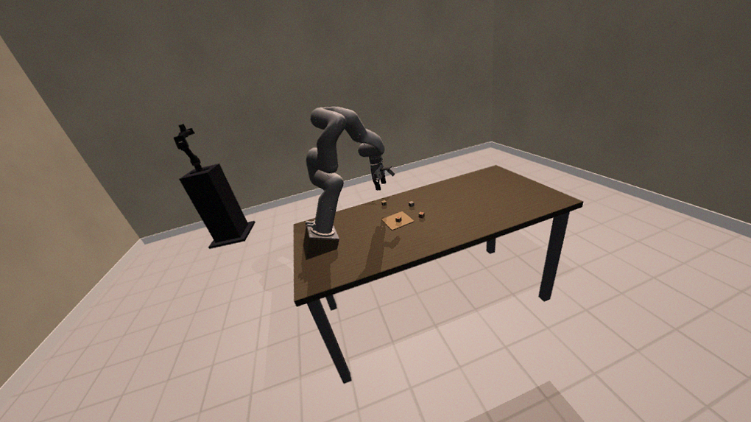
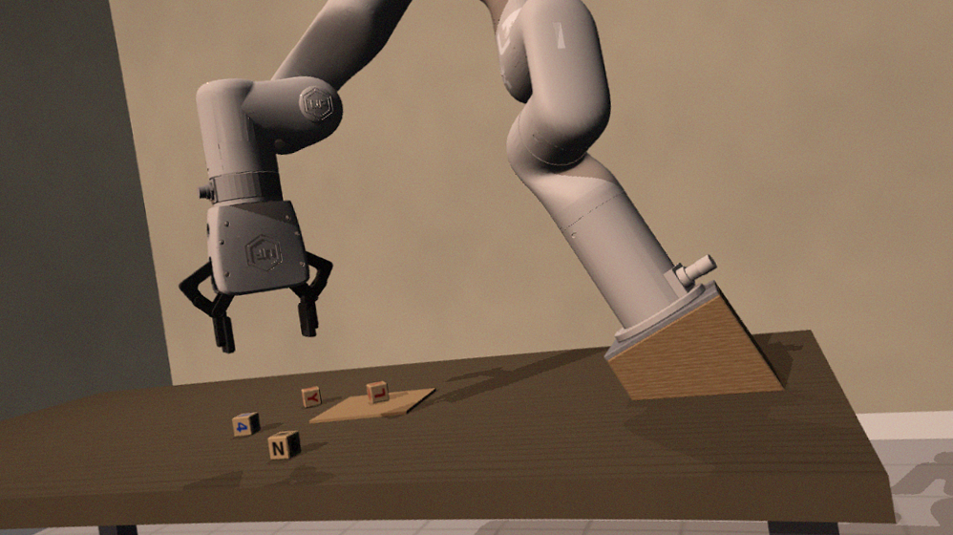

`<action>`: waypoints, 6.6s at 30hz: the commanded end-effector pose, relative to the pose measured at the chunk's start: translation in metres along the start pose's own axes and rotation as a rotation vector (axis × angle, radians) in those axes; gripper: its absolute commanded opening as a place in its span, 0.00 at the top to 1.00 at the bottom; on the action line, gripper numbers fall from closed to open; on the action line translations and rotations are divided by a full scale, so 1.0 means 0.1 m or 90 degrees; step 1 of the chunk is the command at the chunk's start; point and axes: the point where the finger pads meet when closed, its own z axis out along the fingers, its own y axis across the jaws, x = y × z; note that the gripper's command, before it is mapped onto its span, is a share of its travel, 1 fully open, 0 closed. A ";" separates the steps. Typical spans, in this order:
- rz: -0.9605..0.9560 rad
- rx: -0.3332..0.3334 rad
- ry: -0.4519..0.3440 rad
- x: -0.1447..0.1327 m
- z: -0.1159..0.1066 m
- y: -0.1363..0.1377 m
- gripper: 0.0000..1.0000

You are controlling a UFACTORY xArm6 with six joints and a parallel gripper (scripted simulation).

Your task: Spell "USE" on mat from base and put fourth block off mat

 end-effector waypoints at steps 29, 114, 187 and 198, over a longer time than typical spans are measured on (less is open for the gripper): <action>-0.538 0.005 -0.005 0.01 0.12 -0.01 0.00; -1.437 0.011 -0.001 0.01 0.34 0.00 0.37; -1.436 0.010 -0.001 -0.01 0.85 -0.01 0.37; -1.436 0.010 -0.001 -0.01 0.87 -0.01 0.37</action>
